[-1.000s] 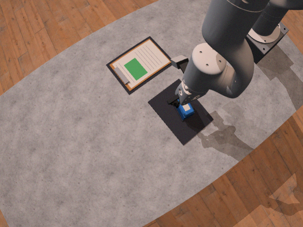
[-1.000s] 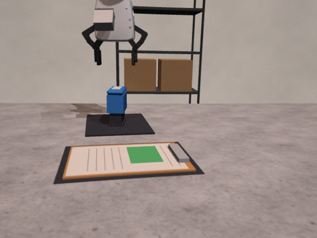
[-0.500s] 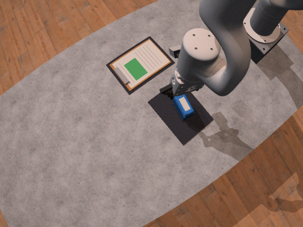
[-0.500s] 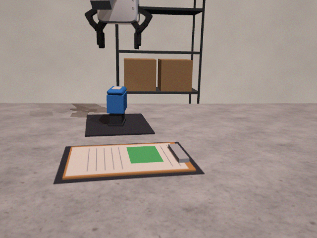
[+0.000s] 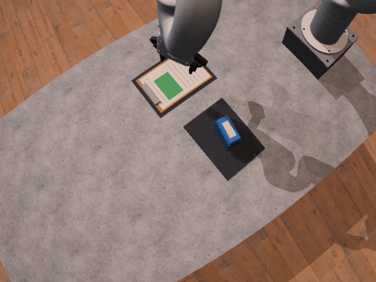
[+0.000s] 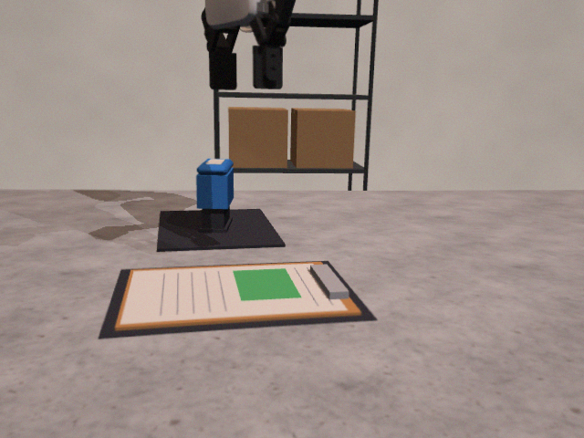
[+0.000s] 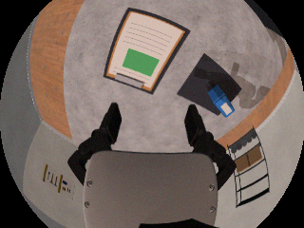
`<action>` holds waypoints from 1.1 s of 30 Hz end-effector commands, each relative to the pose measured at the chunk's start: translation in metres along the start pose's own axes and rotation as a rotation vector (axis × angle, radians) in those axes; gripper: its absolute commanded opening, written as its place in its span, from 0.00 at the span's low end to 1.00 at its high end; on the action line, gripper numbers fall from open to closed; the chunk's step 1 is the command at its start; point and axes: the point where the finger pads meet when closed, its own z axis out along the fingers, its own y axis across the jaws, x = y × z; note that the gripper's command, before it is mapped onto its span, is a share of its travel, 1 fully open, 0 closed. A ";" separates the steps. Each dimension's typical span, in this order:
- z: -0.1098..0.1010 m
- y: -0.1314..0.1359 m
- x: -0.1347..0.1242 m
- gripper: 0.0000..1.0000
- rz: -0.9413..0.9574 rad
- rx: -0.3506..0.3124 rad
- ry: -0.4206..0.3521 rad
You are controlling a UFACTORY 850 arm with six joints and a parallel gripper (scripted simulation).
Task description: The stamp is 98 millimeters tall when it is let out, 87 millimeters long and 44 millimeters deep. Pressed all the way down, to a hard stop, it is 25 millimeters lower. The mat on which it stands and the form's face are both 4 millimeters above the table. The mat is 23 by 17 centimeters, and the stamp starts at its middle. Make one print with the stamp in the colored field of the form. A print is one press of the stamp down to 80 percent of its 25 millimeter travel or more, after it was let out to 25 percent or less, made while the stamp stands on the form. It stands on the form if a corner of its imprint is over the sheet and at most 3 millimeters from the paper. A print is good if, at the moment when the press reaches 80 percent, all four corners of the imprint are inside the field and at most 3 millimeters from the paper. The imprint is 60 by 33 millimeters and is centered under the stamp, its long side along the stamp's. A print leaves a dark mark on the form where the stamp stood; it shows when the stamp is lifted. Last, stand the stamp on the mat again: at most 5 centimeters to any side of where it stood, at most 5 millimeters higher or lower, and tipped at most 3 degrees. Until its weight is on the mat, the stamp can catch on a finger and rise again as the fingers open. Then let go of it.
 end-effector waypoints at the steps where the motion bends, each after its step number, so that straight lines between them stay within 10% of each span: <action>1: 0.033 -0.052 0.012 1.00 0.278 -0.018 -0.004; 5: 0.078 -0.050 0.011 1.00 0.449 -0.027 -0.003; 33: 0.078 -0.050 0.011 1.00 0.449 -0.026 -0.002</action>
